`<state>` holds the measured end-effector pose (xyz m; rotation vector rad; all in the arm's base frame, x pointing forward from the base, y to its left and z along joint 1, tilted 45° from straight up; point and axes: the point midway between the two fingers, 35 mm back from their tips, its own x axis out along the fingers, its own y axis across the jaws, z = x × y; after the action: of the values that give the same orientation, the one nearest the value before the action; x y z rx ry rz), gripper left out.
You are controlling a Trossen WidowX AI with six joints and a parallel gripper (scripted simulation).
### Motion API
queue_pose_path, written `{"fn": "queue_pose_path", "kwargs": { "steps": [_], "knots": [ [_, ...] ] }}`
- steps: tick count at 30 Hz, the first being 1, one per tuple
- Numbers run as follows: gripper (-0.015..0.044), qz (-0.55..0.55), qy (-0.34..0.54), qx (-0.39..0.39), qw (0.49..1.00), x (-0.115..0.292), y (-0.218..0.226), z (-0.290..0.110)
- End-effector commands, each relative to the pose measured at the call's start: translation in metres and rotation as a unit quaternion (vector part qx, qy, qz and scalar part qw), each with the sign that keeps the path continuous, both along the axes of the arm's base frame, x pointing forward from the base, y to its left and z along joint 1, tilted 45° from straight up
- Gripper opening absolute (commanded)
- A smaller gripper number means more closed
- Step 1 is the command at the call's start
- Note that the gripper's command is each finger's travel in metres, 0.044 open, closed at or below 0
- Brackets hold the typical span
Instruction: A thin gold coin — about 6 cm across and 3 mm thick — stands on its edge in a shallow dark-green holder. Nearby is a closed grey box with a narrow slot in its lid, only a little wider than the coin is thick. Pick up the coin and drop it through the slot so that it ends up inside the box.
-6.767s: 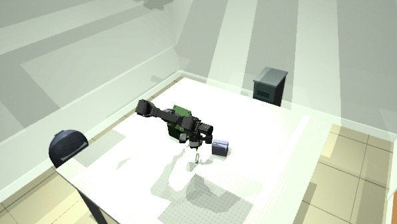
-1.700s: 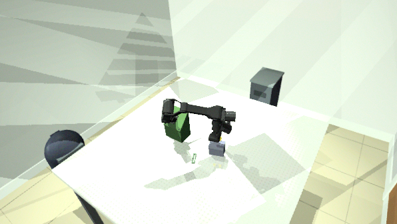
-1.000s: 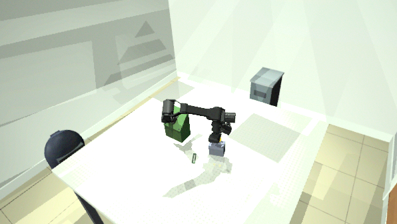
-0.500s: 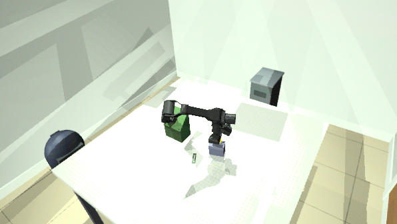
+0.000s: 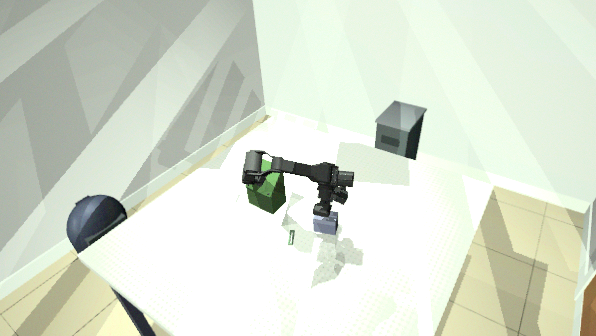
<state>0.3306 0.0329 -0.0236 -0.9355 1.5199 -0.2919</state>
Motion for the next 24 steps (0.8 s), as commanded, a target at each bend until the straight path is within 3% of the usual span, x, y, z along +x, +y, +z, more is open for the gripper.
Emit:
{"fn": "queue_pose_path", "kwargs": {
  "steps": [1,7,15,18,24],
  "knots": [
    [0.0161,-0.001,-0.001,0.000,1.000,0.000,0.000,0.000],
    [0.0161,-0.001,-0.001,0.000,1.000,0.000,0.000,0.000],
    [0.0371,0.000,0.000,0.000,1.000,-0.002,0.014,0.015],
    [0.0440,0.002,0.002,-0.003,1.000,-0.008,0.036,0.037],
    [0.0440,0.002,0.003,-0.004,1.000,-0.010,0.042,0.044]
  ]
}}
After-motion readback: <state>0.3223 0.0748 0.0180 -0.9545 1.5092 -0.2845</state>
